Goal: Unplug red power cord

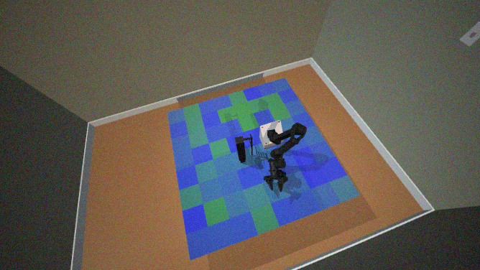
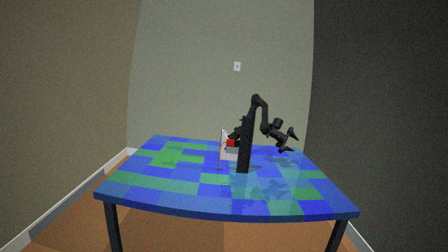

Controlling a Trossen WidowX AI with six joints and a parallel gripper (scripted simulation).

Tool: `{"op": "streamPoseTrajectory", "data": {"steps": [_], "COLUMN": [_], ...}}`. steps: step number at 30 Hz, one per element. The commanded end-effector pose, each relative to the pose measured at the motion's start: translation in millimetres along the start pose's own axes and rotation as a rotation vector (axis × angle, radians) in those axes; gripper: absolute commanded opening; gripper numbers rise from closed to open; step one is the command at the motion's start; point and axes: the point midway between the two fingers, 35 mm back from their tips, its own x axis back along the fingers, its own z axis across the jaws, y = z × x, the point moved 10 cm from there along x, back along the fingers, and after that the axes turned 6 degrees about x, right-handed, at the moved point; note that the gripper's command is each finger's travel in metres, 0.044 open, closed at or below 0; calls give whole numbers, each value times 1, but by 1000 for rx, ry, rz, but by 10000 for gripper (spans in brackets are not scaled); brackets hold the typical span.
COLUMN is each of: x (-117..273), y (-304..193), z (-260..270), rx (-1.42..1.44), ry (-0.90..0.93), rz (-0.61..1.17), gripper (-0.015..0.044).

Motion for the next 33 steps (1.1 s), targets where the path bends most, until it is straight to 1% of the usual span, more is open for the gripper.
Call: {"op": "streamPoseTrajectory", "data": {"steps": [1, 5, 9, 15, 21, 27, 33], "x": [0, -3, -7, -3, 9, 33, 68], "y": [-1, -14, -43, -85, -128, -175, -219], "z": [0, 6, 17, 31, 42, 51, 55], "rx": [-1, -38, -113, -222, -331, -455, -575], "ry": [2, 57, 158, 277, 368, 436, 466], "rz": [2, 49, 151, 315, 496, 720, 962], "gripper": [374, 269, 164, 160, 160, 160, 160]}}
